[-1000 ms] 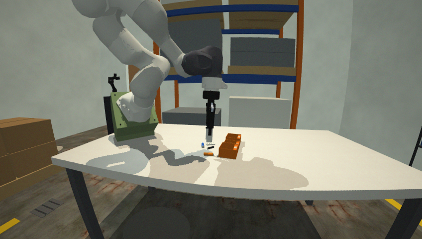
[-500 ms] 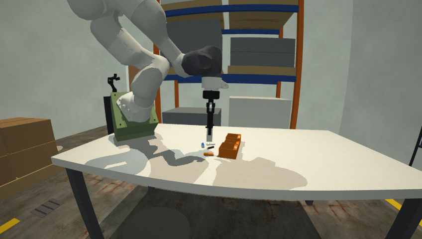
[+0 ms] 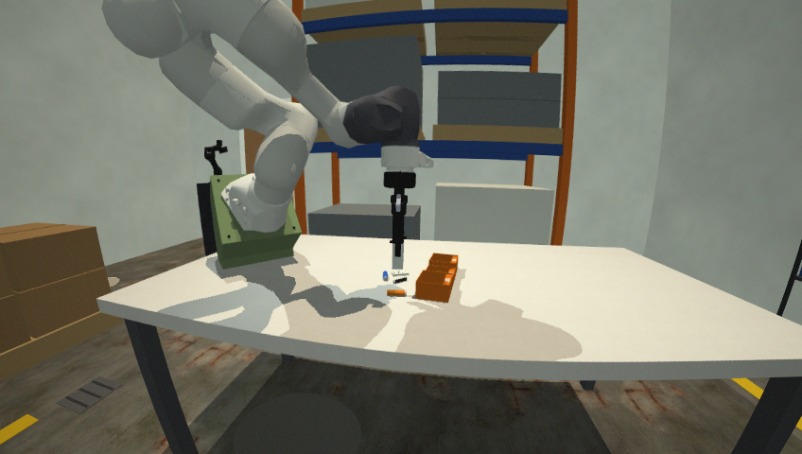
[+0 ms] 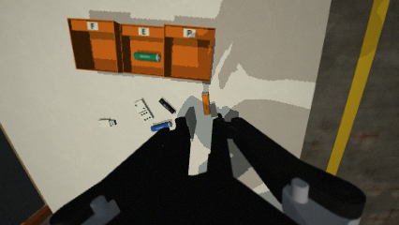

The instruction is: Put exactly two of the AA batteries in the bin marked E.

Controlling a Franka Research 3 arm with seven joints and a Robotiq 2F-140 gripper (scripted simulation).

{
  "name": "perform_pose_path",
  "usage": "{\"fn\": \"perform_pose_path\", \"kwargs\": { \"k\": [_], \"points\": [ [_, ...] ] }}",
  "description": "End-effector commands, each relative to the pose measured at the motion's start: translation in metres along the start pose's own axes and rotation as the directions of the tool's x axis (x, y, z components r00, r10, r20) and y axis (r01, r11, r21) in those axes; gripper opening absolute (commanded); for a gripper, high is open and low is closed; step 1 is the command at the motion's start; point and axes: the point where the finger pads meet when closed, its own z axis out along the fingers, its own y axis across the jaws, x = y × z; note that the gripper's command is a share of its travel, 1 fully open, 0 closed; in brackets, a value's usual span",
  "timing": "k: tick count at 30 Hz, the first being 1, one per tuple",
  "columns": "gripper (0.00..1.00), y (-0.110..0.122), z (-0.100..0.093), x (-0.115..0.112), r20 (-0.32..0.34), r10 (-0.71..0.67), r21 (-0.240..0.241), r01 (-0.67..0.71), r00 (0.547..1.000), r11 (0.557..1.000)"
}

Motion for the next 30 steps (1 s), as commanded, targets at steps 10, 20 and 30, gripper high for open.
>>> {"fn": "perform_pose_path", "kwargs": {
  "k": [10,20,30],
  "points": [
    [0.17,0.029,-0.024,0.001,-0.050,0.002,-0.046,-0.005,0.999,0.999],
    [0.17,0.004,0.001,-0.002,-0.015,0.037,-0.018,-0.037,0.999,0.999],
    [0.17,-0.001,0.002,-0.001,-0.015,0.037,-0.018,-0.037,0.999,0.999]
  ]
}}
